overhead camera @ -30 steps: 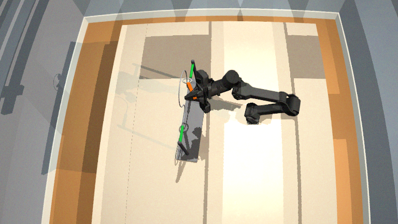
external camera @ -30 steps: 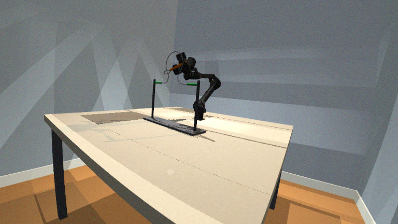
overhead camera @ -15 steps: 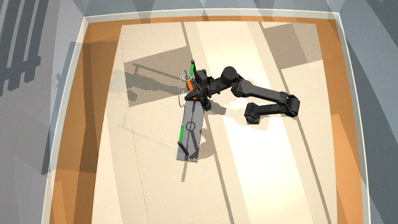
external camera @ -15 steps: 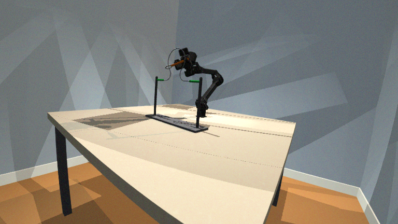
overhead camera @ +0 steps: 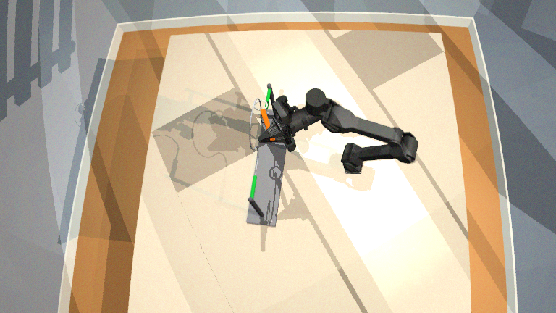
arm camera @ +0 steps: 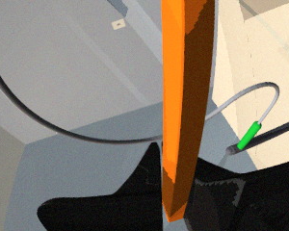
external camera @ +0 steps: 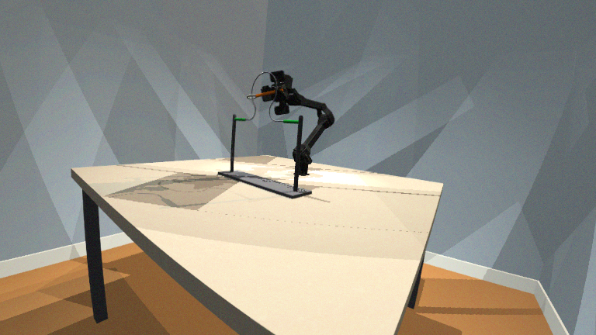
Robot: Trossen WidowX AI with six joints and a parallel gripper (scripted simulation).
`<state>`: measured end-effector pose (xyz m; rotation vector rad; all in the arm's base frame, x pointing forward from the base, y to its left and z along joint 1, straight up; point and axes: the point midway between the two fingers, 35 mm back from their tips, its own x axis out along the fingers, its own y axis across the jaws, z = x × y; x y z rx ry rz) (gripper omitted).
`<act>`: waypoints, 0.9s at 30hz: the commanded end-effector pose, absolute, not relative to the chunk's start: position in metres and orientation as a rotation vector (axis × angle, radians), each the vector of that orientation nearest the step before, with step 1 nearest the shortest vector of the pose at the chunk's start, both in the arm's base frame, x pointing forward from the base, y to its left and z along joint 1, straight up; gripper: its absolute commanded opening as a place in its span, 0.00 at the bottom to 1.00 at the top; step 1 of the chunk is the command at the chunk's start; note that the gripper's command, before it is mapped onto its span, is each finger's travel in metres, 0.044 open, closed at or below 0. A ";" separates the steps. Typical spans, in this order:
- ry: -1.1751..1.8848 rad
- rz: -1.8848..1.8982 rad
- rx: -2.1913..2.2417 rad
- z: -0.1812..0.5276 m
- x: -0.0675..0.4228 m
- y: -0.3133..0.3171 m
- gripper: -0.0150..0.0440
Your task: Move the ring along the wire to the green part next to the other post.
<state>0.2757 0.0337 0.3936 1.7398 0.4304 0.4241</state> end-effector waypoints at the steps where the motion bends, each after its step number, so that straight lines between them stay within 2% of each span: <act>1: 0.441 0.414 1.696 0.394 0.276 0.035 0.00; 27: 0.504 0.282 1.374 0.382 0.276 0.035 0.00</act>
